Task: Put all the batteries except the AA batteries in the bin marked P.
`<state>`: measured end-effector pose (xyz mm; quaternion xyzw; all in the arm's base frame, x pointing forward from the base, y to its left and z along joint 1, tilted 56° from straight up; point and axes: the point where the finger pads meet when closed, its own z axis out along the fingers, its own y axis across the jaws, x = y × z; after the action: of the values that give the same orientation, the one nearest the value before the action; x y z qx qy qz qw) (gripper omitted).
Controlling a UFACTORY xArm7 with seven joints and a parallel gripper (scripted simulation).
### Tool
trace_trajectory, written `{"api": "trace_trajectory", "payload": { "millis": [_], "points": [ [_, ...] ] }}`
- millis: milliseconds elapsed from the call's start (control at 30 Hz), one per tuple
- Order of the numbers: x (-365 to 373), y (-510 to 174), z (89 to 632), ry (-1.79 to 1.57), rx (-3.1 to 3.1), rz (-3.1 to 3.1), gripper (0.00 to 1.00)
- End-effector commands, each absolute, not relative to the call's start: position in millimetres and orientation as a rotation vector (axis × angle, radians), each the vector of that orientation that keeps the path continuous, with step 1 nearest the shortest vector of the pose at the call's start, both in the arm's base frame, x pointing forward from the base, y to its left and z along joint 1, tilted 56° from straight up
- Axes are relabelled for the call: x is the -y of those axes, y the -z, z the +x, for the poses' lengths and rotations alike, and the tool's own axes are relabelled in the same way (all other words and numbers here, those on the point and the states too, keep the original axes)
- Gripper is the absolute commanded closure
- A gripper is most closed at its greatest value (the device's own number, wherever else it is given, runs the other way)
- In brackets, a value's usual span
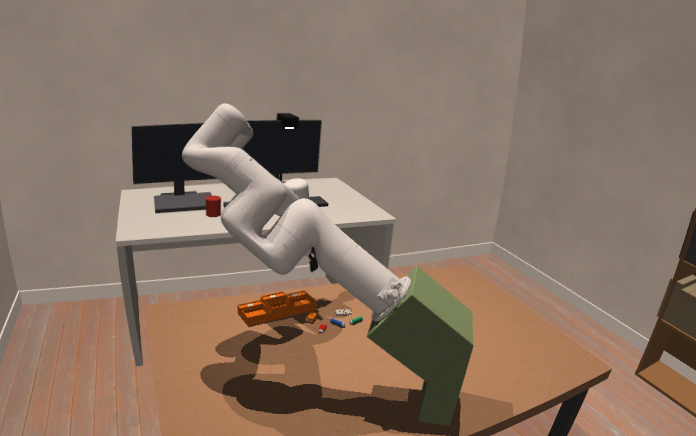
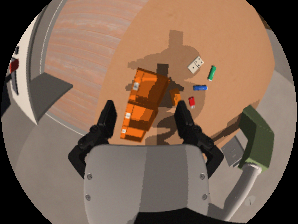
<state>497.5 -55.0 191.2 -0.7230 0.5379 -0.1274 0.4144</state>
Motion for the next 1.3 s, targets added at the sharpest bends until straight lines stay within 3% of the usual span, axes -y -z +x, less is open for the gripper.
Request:
{"api": "trace_trajectory", "payload": {
  "millis": [0, 533, 567, 800, 1267],
  "points": [
    [56.9, -192.2, 497.7, 0.325, -1.354, -1.815, 0.00],
    [56.9, -192.2, 497.7, 0.325, -1.354, -1.815, 0.00],
    [62.0, -196.8, 493.0, 0.325, -1.354, -1.815, 0.93],
    [97.4, -229.1, 459.6, 0.325, -1.354, -1.814, 0.93],
    [106.0, -207.7, 425.9, 0.486, -1.061, -2.024, 0.93]
  ]
}}
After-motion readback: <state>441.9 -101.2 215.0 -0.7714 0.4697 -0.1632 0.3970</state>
